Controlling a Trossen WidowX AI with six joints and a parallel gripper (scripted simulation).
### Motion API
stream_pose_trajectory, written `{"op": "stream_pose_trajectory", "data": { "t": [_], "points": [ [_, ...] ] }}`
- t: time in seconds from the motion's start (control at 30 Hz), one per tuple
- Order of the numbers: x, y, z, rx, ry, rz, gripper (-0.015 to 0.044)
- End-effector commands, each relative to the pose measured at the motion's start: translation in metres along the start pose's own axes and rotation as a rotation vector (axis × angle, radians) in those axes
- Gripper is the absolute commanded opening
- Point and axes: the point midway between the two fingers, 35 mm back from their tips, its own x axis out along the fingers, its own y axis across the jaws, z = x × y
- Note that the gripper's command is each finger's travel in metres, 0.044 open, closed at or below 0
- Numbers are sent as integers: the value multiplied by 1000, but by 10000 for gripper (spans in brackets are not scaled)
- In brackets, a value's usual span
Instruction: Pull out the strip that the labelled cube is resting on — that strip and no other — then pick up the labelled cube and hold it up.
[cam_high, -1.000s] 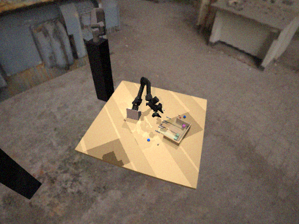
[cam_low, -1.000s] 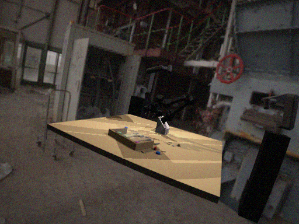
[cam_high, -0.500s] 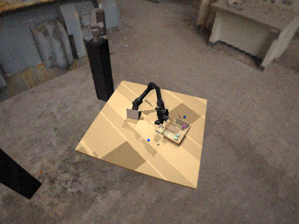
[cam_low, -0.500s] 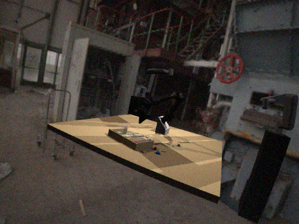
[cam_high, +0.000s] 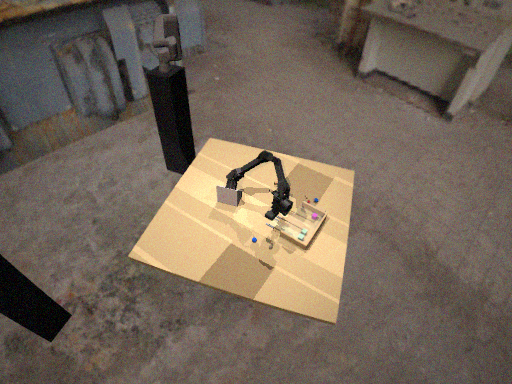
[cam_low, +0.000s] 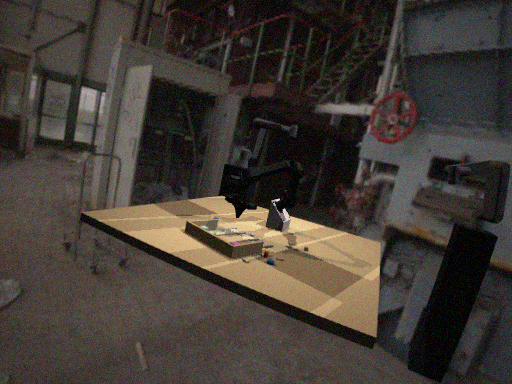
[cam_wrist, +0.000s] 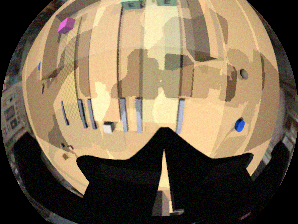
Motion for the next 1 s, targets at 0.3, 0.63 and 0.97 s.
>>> {"op": "stream_pose_trajectory", "data": {
  "t": [0.3, 0.63, 0.97],
  "points": [
    [17, 1, 1, -6, 7, -4, 0],
    [33, 1, 2, -6, 7, -3, 0],
    [50, 2, 3, -6, 7, -2, 0]
  ]
}}
